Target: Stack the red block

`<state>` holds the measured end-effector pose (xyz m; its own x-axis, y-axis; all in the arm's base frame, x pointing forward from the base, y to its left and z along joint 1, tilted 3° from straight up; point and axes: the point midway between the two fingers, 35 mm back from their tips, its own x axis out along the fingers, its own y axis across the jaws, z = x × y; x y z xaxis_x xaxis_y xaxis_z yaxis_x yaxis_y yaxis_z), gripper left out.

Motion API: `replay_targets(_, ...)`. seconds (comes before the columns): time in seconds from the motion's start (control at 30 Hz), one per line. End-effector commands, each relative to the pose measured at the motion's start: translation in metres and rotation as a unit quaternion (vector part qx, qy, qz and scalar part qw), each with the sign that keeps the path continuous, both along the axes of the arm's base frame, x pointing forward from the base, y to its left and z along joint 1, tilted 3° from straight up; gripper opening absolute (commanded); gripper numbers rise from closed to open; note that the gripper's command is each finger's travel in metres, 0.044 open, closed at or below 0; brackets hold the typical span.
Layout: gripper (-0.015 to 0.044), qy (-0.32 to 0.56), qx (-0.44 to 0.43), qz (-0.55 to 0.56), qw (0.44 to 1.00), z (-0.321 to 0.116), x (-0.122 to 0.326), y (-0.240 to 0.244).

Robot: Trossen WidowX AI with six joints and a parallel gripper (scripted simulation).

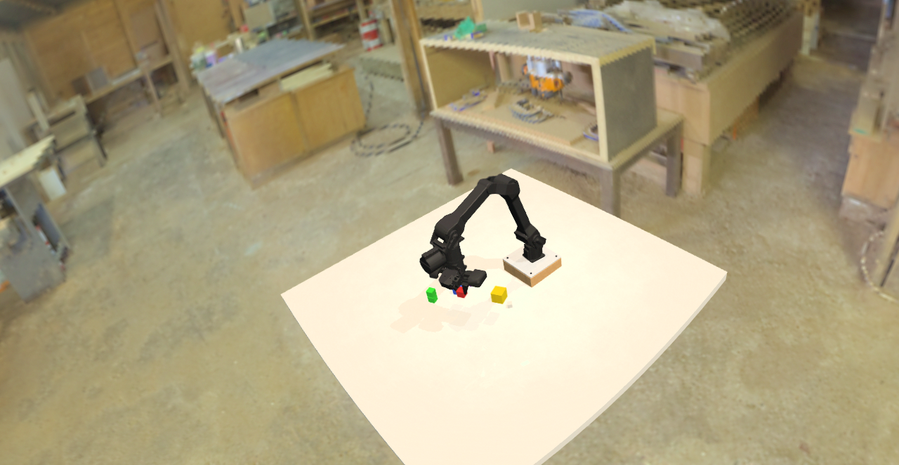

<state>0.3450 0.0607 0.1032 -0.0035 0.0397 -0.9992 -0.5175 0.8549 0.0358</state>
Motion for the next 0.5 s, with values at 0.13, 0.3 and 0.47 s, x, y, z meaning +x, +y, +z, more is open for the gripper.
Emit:
replay_targets(0.13,0.0000,-0.003,-0.002,0.002,1.000,0.007,0.000,0.000)
replay_targets(0.3,0.0000,-0.005,0.001,-0.010,1.000,0.007,0.006,-0.010)
replay_targets(0.47,0.0000,-0.008,0.003,-0.025,1.000,0.007,0.017,-0.032)
